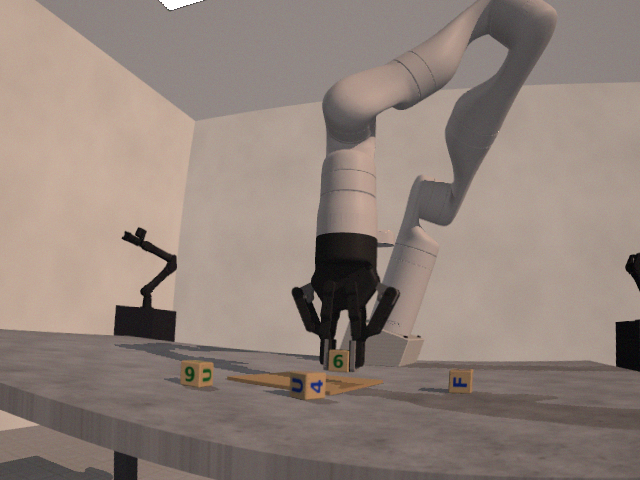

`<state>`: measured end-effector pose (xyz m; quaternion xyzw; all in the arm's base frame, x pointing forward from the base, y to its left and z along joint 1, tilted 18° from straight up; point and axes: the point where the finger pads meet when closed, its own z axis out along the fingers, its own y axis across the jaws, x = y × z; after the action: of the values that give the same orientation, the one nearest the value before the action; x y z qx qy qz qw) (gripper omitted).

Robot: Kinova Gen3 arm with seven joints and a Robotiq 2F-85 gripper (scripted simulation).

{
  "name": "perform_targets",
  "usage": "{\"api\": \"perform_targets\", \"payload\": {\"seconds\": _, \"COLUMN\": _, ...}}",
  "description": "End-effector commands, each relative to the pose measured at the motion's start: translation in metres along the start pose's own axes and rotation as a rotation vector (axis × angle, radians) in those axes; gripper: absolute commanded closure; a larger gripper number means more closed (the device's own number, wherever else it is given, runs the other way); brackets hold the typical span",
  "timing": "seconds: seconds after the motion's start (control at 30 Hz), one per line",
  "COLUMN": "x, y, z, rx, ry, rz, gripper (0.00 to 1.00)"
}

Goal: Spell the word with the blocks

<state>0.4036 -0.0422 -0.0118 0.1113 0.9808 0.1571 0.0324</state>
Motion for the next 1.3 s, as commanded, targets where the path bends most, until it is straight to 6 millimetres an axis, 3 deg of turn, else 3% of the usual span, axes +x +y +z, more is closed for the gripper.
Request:
{"api": "perform_targets", "payload": {"seconds": 0.0, "x": 0.0018, "y": -0.0026, "z": 0.0059, "rx": 0.003, "ry": 0.006, "rz": 0.004, "gripper": 0.79}}
{"api": "perform_targets", "payload": {"seconds": 1.27, "x": 0.0009, "y": -0.0023, "z": 0.0092, "rx": 0.003, "ry": 0.006, "rz": 0.004, "gripper": 0.79}}
